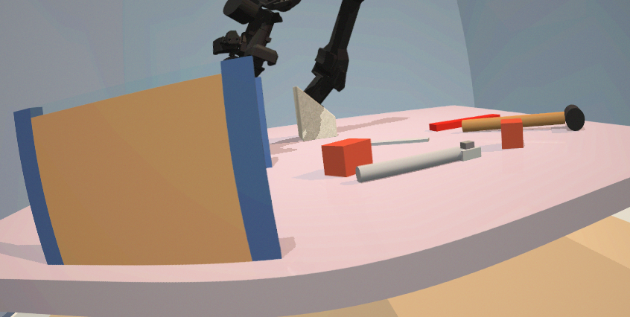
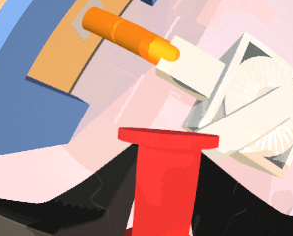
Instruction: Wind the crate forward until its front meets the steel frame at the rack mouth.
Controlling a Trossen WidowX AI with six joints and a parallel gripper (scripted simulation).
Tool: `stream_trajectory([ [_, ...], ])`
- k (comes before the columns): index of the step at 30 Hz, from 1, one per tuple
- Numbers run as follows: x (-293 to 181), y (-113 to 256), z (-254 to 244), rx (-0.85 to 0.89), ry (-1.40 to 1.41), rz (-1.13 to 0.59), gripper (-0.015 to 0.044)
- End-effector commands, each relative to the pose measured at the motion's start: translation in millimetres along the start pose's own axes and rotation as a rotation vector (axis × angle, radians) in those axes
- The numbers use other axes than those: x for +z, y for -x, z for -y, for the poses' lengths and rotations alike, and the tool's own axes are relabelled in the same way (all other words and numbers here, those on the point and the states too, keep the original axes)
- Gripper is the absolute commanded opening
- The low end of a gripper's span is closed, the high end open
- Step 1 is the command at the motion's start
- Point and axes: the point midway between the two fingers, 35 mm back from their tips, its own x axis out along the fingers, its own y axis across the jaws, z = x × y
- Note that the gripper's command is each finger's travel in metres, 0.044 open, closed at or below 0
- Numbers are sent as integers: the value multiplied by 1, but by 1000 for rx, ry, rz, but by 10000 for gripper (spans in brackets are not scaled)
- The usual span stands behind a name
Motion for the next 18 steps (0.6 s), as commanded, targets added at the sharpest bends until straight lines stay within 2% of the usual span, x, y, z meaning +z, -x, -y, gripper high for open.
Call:
stream_trajectory([
  [1, -9, 2, 6, -7, -4, -16, 0],
  [18, -24, 9, 22, -9, -5, -17, 0],
])
